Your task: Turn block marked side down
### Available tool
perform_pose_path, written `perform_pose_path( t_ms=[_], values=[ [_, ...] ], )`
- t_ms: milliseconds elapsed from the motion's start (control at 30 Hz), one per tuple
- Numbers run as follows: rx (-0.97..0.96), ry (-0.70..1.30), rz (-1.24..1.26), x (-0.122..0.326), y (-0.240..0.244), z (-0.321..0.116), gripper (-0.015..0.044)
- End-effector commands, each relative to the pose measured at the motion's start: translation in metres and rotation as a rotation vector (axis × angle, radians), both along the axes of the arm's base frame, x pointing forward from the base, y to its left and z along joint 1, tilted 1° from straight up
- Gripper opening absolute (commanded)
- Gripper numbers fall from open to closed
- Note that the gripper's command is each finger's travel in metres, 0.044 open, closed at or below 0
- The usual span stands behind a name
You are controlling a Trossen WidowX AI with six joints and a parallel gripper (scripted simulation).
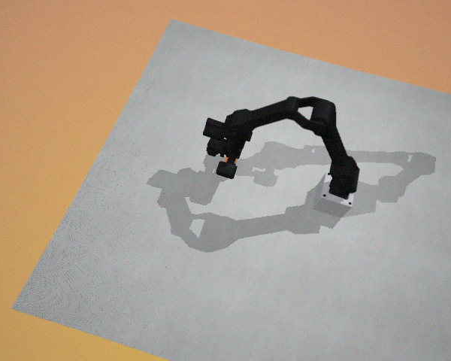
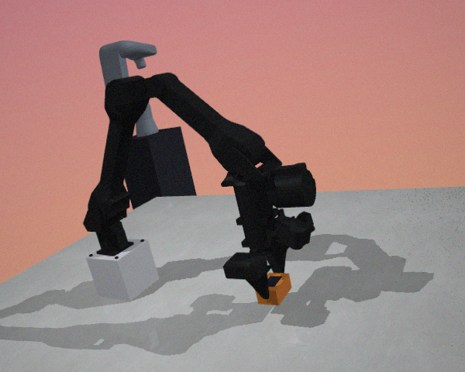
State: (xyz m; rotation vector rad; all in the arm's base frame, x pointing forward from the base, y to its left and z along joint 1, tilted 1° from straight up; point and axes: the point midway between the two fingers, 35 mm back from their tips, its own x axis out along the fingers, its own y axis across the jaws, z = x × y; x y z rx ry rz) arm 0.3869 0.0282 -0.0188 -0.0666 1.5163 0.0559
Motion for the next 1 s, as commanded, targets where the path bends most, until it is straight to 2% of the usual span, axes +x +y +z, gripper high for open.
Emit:
perform_pose_path(
  t_ms=[0, 967],
  values=[
    [0.007, -0.04, -0.004, -0.0005, 0.0004, -0.0019, 0.0],
    [0.04, -0.483, 0.0, -0.0065, 0.0, -0.0073, 0.0]
  ],
)
